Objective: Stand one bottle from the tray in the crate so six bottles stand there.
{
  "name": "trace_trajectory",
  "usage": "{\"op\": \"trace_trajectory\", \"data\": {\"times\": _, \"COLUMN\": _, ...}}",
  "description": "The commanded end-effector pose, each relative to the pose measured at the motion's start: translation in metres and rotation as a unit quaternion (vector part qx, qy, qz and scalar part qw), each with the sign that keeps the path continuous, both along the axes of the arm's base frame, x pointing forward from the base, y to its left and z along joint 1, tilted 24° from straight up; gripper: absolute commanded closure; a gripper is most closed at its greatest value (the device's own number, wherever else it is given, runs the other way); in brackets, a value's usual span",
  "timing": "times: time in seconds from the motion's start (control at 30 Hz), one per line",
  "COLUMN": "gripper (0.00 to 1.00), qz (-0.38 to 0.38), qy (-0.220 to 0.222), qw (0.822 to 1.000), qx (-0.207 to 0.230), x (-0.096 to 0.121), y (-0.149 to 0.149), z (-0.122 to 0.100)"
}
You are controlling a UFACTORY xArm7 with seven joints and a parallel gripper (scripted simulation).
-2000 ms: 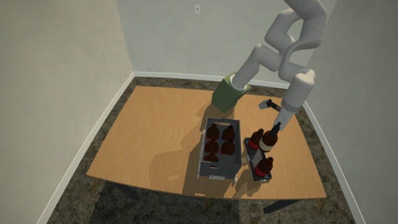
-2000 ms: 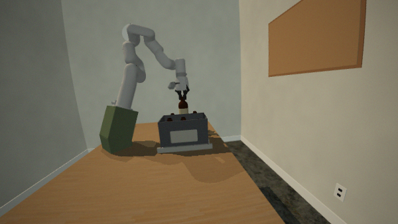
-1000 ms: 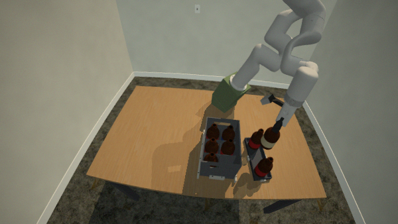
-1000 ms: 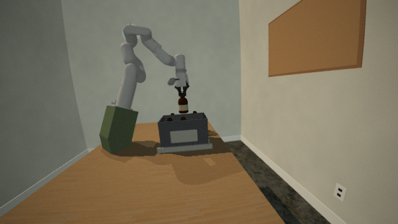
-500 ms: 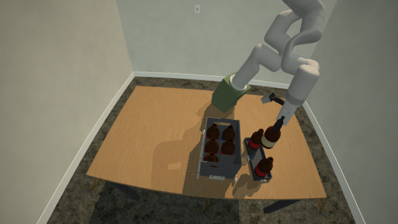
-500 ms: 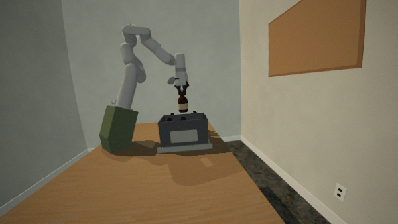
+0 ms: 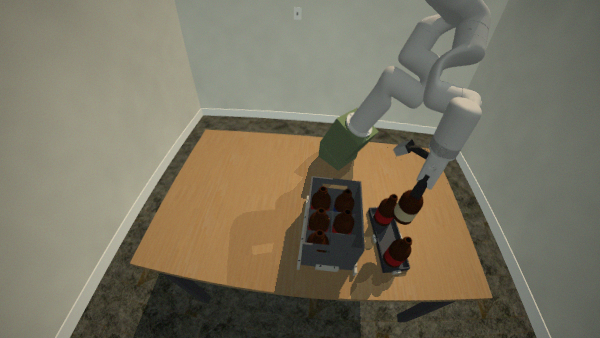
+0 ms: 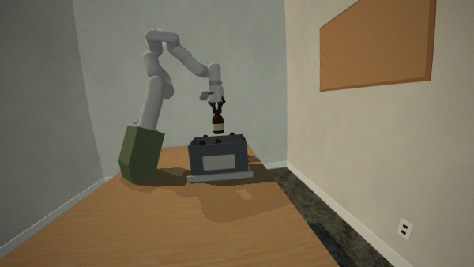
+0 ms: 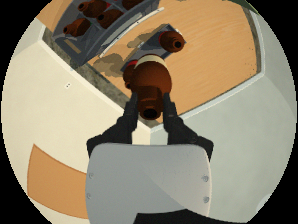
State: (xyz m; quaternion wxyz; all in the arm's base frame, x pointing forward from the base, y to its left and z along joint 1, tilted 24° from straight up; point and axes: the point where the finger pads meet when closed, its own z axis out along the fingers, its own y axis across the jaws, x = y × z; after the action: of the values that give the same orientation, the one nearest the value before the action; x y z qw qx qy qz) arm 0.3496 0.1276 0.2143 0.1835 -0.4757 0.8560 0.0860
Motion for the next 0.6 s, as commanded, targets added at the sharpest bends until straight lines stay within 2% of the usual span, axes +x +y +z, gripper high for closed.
{"op": "trace_trajectory", "data": {"times": 0.0, "gripper": 1.00, "qz": 0.000, "qy": -0.002, "qw": 1.000, "qx": 0.000, "x": 0.0010, "y": -0.0002, "z": 0.0015}}
{"op": "trace_trajectory", "data": {"times": 0.57, "gripper": 1.00, "qz": 0.000, "qy": -0.002, "qw": 1.000, "qx": 0.000, "x": -0.0013, "y": -0.0033, "z": 0.0105}}
